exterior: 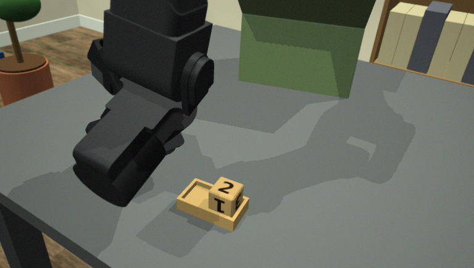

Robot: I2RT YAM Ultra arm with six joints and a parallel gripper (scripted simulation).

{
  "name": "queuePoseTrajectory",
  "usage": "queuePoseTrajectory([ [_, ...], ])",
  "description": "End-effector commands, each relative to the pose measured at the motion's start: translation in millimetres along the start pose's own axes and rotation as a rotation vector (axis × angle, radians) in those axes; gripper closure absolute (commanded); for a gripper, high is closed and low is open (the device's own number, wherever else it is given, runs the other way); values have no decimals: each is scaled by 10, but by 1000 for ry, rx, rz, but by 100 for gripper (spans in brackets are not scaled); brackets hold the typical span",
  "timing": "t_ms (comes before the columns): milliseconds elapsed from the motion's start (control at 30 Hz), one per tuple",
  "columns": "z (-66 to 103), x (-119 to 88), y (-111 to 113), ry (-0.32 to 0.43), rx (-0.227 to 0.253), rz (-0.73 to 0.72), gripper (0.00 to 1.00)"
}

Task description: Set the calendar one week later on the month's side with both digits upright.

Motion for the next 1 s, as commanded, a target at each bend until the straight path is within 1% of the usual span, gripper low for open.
queuePoseTrajectory([
  [0, 19, 29, 28, -14, 10, -6, 53],
  [100, 19, 29, 28, -14, 10, -6, 53],
  [133, 19, 29, 28, -14, 10, -6, 73],
  [967, 19, 29, 28, -14, 10, -6, 73],
])
Point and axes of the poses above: the point where the finger pads meet when closed, its own z axis back along the fingers, its own y axis across the jaws, x = y × z, the point moved 7 cm from there along z, back along the fingers, and after that the axes turned 12 degrees about z, right-handed, at the moved point
